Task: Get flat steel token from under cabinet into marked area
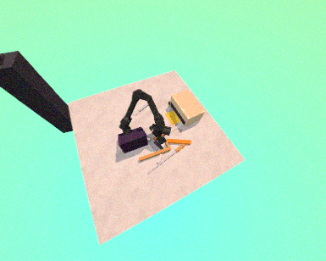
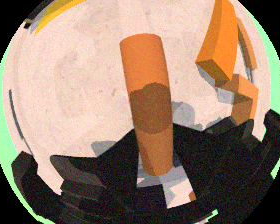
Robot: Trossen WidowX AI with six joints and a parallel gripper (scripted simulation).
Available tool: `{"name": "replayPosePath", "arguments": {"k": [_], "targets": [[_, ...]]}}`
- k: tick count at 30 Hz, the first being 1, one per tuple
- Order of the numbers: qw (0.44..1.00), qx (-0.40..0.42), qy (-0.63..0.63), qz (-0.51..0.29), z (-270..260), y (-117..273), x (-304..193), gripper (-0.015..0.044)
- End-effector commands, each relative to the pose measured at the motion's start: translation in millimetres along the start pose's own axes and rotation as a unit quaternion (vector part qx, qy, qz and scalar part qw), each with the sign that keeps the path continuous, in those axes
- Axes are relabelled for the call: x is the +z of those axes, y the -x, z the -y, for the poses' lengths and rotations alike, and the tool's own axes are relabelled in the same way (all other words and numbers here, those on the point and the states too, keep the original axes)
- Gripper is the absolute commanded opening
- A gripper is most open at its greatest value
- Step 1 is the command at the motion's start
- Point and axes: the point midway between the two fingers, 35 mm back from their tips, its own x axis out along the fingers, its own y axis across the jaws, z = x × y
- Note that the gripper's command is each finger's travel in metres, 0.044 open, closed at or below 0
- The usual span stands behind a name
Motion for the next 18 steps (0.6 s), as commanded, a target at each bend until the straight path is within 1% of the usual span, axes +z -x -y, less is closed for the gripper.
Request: {"name": "replayPosePath", "arguments": {"k": [1, 18], "targets": [[1.000, -0.001, 0.003, 0.001, 0, 1, 1, 0.0000], [1.000, 0.000, 0.019, 0.001, -2, 1, 28, 0.0000]]}}
